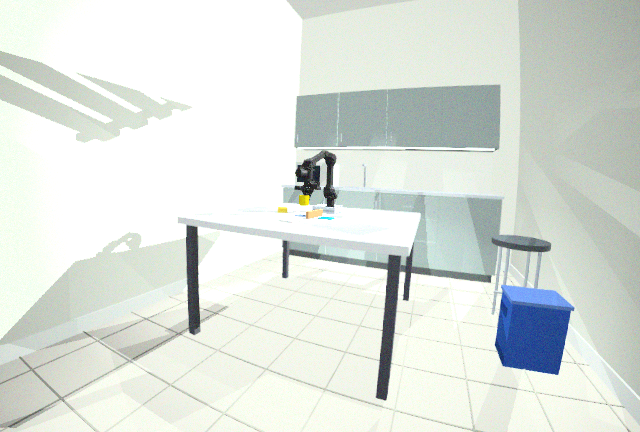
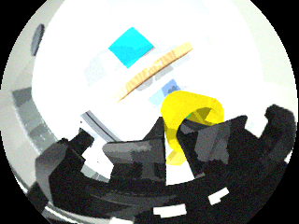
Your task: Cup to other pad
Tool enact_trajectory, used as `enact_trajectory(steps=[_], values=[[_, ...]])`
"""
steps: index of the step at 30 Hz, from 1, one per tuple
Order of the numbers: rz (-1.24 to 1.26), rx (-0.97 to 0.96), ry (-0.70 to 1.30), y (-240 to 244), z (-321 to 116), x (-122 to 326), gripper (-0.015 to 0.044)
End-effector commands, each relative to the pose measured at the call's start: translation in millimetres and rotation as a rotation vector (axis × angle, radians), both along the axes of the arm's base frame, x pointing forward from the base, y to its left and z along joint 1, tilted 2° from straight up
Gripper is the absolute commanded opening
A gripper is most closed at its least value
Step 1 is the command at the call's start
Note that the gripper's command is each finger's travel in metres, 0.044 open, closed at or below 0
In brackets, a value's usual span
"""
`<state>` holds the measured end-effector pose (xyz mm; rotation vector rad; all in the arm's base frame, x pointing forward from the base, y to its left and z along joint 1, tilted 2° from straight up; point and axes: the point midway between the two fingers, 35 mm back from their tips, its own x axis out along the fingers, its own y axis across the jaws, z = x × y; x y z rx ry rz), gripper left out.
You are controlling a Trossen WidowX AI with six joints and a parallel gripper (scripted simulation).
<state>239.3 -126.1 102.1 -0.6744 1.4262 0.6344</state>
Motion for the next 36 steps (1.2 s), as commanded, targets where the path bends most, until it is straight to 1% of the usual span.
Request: enact_trajectory(steps=[1, 36], values=[[-0.003, 0.000, 0.000, 3.5, -0.2, 1.0, 0.0000], [-0.004, 0.000, -0.004, 67.4, 3.2, 23.2, 0.0000]])
